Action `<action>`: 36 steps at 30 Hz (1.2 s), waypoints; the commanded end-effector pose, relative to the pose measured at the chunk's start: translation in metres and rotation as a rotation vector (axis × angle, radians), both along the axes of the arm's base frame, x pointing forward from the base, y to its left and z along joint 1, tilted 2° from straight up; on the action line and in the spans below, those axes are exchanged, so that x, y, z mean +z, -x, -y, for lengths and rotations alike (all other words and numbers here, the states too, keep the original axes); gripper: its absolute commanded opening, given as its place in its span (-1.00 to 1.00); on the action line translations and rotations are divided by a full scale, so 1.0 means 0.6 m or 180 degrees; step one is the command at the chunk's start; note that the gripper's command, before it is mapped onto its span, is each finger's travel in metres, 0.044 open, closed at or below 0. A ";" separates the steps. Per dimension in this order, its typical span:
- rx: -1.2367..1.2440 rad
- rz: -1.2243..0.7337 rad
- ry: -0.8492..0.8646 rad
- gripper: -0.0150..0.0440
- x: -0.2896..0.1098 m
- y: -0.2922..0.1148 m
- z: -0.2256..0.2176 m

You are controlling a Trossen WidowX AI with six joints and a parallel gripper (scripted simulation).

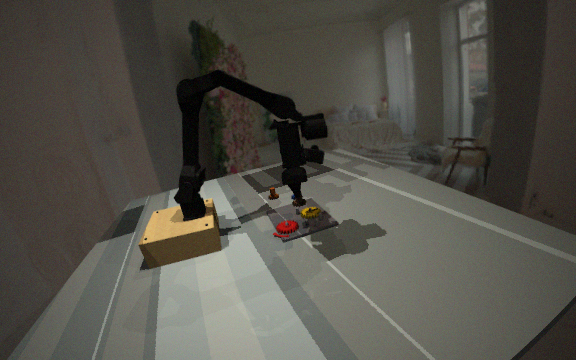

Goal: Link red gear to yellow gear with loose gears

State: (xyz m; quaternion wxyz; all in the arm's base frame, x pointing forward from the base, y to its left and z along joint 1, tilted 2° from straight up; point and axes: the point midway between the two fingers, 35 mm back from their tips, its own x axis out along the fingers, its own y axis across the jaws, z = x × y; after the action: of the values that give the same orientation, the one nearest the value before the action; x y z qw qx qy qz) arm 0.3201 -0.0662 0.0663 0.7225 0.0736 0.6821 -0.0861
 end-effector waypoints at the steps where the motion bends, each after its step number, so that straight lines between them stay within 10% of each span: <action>1: 0.0043 0.0001 0.0013 -0.49 -0.005 0.001 0.017; 36: 0.0143 0.0011 0.0036 -0.49 -0.012 0.006 0.060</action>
State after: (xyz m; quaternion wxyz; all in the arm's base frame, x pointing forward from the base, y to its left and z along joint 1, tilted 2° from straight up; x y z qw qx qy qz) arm 0.3166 -0.1020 0.0595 0.7257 0.0589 0.6811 -0.0770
